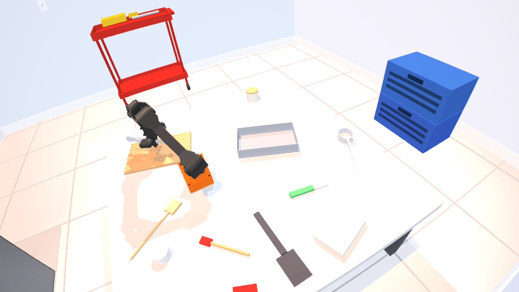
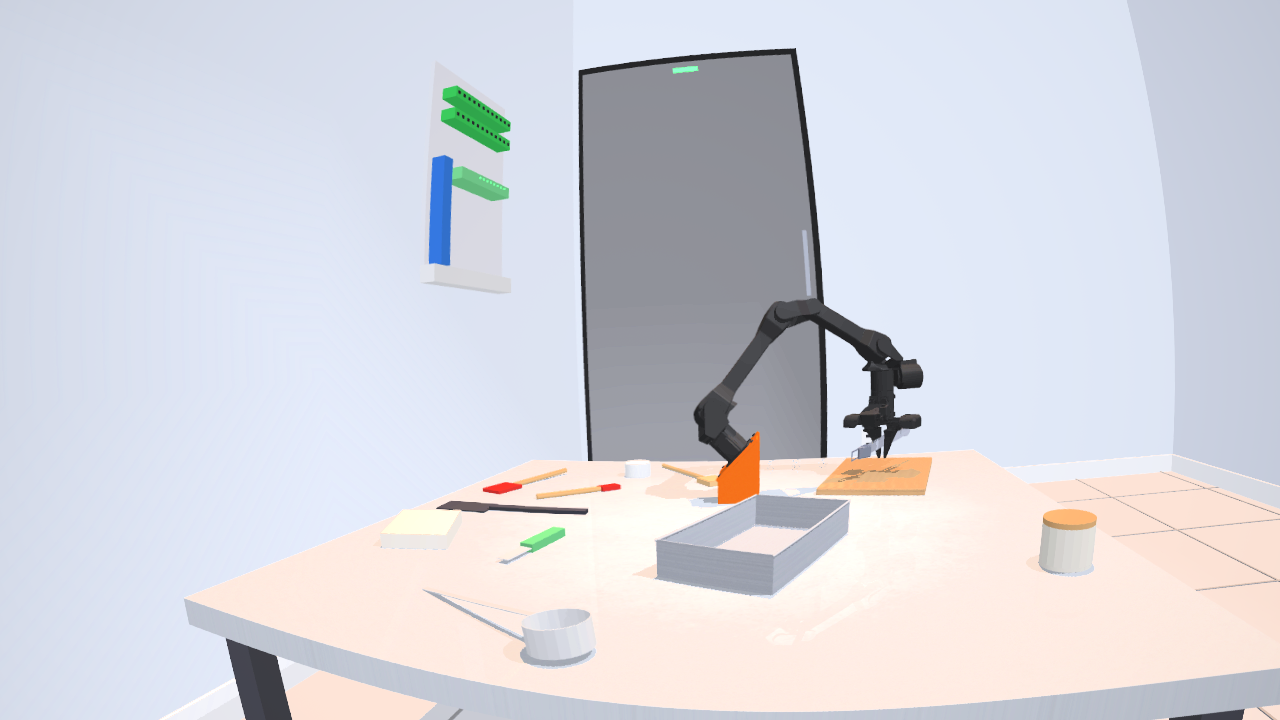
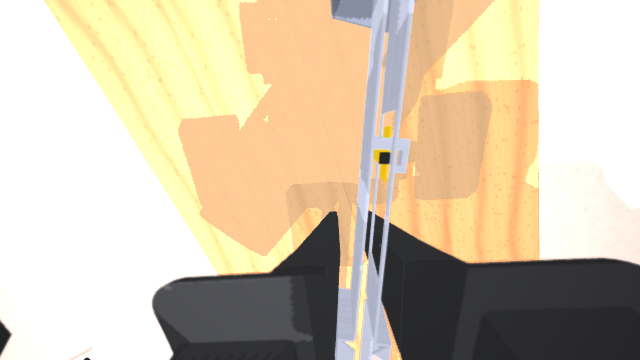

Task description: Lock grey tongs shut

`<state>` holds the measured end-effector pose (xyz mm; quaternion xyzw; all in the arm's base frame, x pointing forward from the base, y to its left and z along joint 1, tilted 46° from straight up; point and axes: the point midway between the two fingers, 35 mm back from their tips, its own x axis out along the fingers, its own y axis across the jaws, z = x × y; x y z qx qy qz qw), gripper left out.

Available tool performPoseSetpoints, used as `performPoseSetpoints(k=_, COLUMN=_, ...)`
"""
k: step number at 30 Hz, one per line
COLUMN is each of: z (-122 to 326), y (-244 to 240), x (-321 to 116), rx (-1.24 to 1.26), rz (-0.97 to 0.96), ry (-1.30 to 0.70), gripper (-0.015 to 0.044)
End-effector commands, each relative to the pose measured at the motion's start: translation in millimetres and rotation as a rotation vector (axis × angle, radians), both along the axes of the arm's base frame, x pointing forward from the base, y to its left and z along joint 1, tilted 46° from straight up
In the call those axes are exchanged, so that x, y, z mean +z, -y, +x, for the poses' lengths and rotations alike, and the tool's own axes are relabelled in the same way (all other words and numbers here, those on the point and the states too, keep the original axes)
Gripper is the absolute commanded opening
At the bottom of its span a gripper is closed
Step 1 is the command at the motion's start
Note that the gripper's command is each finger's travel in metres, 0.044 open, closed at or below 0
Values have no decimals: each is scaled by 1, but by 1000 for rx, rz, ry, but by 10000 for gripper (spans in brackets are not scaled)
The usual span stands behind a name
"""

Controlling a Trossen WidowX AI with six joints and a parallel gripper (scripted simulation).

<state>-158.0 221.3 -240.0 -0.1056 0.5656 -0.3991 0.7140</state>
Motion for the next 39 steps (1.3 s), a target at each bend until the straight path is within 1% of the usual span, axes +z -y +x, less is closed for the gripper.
performPoseSetpoints(k=1, z=0, y=0, x=0, rx=0, rz=0, ry=0, gripper=-124)
performPoseSetpoints(k=22, z=0, y=0, x=0, rx=0, rz=0, ry=0, gripper=427)
performPoseSetpoints(k=23, z=0, y=0, x=0, rx=0, rz=0, ry=0, gripper=440)
performPoseSetpoints(k=26, z=0, y=0, x=0, rx=0, rz=0, ry=0, gripper=440)
performPoseSetpoints(k=29, z=11, y=-9, x=9, rx=-1, rz=4, ry=1, gripper=440)
performPoseSetpoints(k=32, z=40, y=-27, x=32, rx=-10, rz=10, ry=1, gripper=440)
performPoseSetpoints(k=35, z=80, y=-44, x=62, rx=-9, rz=10, ry=7, gripper=440)
performPoseSetpoints(k=39, z=130, y=-55, x=98, rx=-7, rz=0, ry=12, gripper=440)
